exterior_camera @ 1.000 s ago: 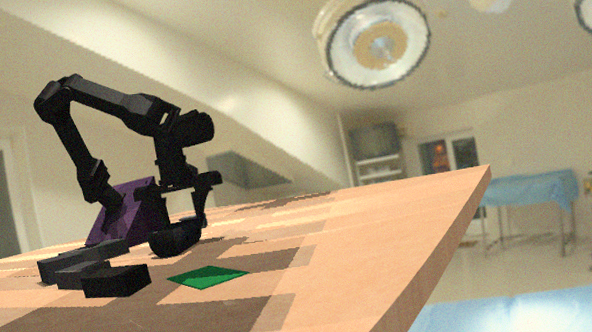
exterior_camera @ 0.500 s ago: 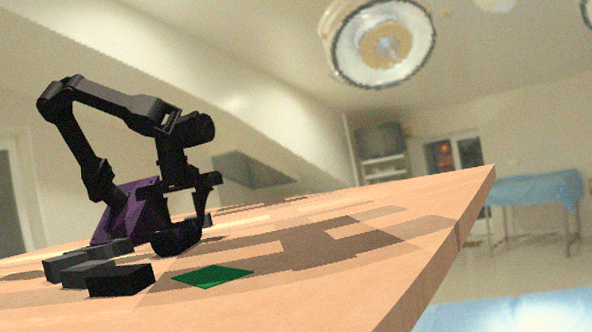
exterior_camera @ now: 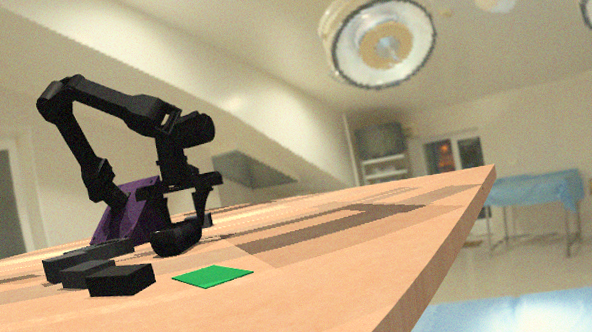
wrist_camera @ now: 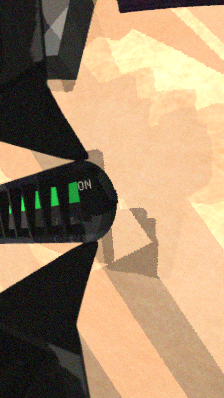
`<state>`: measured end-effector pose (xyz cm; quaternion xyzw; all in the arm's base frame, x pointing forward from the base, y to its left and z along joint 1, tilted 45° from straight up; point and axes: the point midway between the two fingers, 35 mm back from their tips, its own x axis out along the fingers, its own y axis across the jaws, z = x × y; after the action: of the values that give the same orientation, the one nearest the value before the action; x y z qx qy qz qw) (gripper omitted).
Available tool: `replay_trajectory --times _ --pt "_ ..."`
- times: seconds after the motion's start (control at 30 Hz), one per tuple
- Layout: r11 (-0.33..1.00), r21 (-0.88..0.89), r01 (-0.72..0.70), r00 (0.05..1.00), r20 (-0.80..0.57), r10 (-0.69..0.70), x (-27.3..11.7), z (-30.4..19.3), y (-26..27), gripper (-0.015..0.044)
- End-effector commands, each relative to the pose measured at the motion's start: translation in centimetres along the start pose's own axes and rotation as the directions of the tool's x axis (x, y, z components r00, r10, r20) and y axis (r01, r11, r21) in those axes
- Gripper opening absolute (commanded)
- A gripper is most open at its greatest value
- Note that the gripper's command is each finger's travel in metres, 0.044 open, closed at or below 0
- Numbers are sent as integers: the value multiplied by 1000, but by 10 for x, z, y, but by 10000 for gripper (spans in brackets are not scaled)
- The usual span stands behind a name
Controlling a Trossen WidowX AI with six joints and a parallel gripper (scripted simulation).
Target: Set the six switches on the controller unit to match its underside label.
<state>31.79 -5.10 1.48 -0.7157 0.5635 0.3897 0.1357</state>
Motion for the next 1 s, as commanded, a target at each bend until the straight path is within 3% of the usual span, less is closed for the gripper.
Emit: replay_trajectory --times 0.0,0.13,0.5,0.77,0.97 --pt "1000 -1 -1 1000 1 1 -3 0 0 341" --pt "1000 -4 -8 1000 8 8 -46 0 -1 440" --pt "1000 -4 -9 1000 8 9 -49 0 -1 440" --pt "997 -79 -11 1000 2 11 -27 -57 45 230" --pt "997 -81 -11 1000 1 12 -27 -59 46 73"
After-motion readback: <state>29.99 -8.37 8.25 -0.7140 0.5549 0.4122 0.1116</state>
